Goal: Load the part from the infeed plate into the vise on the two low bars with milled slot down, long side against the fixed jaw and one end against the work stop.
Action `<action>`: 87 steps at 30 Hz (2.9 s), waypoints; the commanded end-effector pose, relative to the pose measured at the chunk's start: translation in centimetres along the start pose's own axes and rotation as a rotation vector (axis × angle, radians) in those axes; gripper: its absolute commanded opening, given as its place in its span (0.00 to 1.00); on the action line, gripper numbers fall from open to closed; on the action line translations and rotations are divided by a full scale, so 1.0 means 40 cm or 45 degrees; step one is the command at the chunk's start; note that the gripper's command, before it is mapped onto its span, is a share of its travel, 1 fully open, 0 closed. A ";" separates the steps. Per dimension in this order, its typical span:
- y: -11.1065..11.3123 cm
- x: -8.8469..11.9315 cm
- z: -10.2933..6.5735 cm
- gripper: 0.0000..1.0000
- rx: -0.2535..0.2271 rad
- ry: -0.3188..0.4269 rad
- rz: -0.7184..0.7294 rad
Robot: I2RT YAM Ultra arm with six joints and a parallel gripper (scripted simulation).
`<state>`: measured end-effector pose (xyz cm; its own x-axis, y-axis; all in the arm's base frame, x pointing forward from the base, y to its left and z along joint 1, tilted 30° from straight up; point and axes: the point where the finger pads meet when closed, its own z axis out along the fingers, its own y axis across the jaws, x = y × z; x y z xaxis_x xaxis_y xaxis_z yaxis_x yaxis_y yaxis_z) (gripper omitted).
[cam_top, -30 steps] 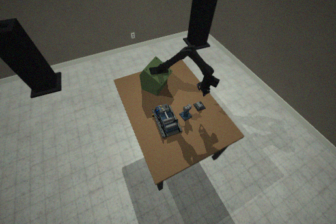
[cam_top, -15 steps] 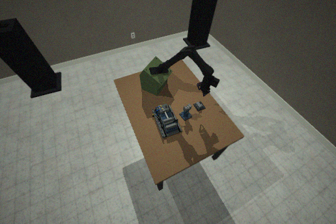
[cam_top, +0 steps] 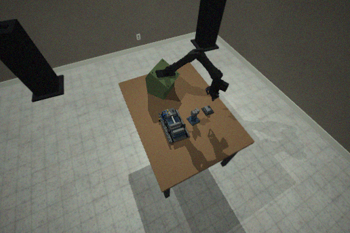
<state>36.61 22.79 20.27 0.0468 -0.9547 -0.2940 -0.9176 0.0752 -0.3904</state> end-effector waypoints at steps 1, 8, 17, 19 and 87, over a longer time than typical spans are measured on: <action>0.009 -0.008 0.014 0.81 0.001 -0.011 -0.011; 0.010 -0.002 0.048 0.81 -0.009 -0.001 -0.003; 0.006 -0.004 0.082 0.81 0.005 -0.009 -0.001; 0.006 -0.004 0.082 0.81 0.005 -0.009 -0.001; -0.024 -0.031 0.423 0.81 0.034 -0.035 -0.005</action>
<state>42.99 27.45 4.27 0.0419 -0.9589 -0.2807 -0.9247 0.0692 -0.3745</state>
